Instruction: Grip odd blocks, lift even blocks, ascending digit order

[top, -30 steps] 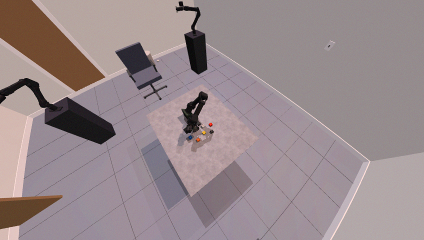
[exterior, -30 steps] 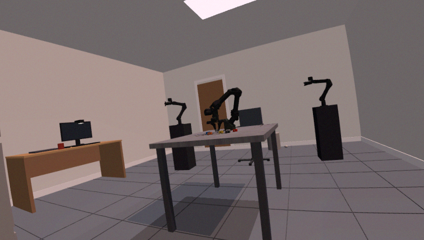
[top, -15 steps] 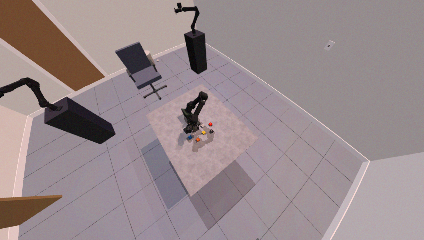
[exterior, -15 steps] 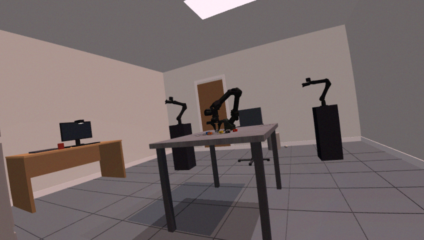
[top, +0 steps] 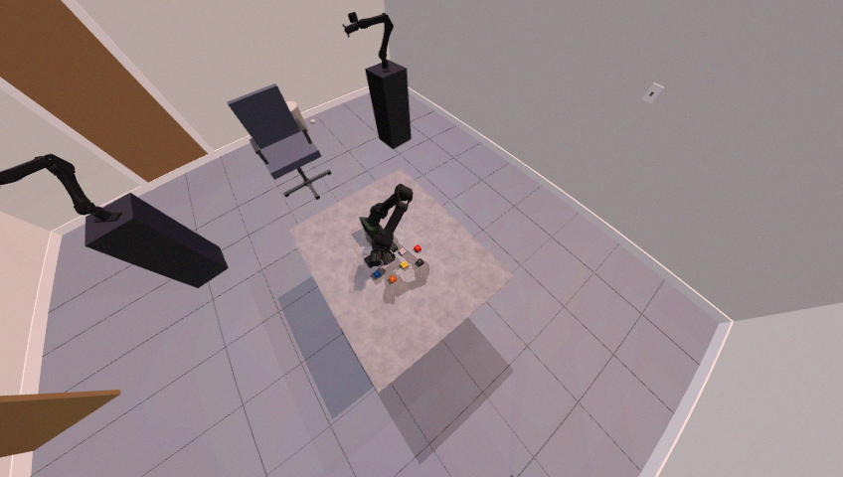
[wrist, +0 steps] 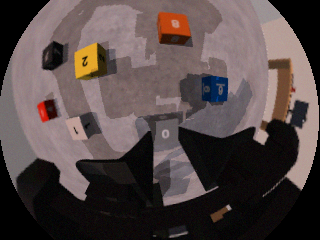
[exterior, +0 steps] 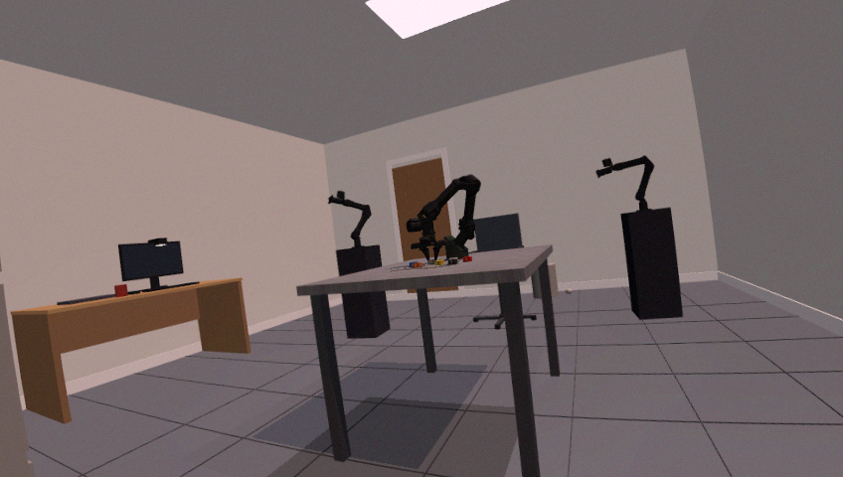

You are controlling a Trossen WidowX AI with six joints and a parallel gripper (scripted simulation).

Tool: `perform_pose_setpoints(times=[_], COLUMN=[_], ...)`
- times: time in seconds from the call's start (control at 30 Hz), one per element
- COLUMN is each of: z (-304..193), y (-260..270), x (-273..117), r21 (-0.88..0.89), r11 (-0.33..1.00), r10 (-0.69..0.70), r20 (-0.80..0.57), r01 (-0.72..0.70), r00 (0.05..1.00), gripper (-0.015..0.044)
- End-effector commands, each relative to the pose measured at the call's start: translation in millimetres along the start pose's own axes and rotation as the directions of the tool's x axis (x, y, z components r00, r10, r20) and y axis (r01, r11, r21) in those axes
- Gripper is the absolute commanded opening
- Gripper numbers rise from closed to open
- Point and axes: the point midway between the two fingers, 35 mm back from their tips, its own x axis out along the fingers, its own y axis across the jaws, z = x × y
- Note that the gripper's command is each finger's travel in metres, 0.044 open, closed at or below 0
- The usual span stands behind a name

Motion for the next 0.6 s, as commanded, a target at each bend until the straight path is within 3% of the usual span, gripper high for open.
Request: perform_pose_setpoints(times=[0.0,0.27,0.43,0.57], z=[0,0,0,0], y=[0,0,0,0], x=[0,0,-2,-36], r21=[0.006,0.006,0.006,0.006], r11=[1.000,1.000,1.000,1.000], r10=[0.002,0.002,0.002,0.000], r20=[0.003,0.003,0.003,0.002], r01=[-0.002,-0.002,-0.002,0.000], r00=[1.000,1.000,1.000,1.000], gripper=[0.0199,0.0400,0.0400,0.0400])
